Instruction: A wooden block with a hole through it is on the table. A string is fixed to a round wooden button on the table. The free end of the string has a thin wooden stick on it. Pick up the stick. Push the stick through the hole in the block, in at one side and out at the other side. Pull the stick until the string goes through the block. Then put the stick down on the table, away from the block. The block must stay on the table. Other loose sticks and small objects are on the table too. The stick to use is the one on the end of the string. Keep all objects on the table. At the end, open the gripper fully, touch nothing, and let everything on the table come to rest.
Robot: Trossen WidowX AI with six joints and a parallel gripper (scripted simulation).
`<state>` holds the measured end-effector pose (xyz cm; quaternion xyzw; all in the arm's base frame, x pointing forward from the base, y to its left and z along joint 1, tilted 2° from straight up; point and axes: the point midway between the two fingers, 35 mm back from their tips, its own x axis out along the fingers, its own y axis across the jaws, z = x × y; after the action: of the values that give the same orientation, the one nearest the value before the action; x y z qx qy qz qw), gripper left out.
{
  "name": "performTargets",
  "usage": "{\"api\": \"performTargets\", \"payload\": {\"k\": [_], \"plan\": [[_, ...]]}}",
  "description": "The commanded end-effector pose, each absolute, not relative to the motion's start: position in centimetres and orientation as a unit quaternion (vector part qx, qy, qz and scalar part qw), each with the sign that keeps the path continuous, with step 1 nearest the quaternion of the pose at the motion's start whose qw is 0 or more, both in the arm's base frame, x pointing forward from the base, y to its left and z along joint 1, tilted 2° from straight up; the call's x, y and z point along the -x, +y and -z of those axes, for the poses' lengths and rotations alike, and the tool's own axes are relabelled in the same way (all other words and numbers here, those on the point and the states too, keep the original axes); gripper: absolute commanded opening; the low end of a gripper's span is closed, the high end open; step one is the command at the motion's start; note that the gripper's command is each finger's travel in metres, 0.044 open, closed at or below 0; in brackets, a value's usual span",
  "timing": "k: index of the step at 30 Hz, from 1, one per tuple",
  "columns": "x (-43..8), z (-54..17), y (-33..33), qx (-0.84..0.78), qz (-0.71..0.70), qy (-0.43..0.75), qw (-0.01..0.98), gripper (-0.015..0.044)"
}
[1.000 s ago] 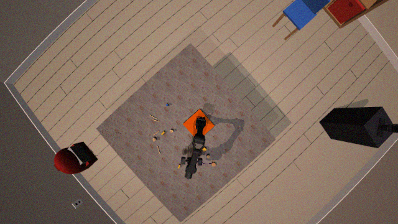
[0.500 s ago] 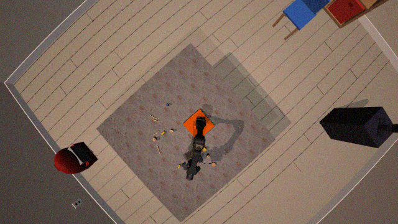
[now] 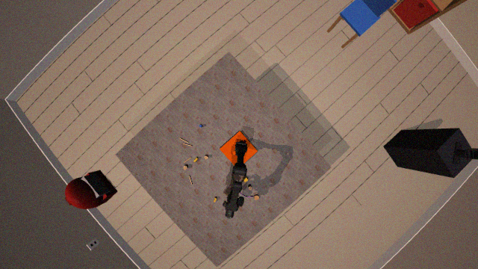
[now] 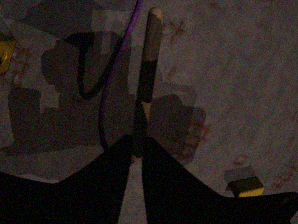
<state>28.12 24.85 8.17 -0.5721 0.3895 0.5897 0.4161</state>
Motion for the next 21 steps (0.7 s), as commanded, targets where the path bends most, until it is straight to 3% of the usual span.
{"api": "performTargets", "payload": {"k": [1, 21], "plan": [[-28.1, -8.0, 25.4, 0.606, -0.624, 0.336, 0.361, 0.0000], [-28.0, -8.0, 27.3, 0.695, -0.703, 0.089, 0.121, 0.0000]]}}
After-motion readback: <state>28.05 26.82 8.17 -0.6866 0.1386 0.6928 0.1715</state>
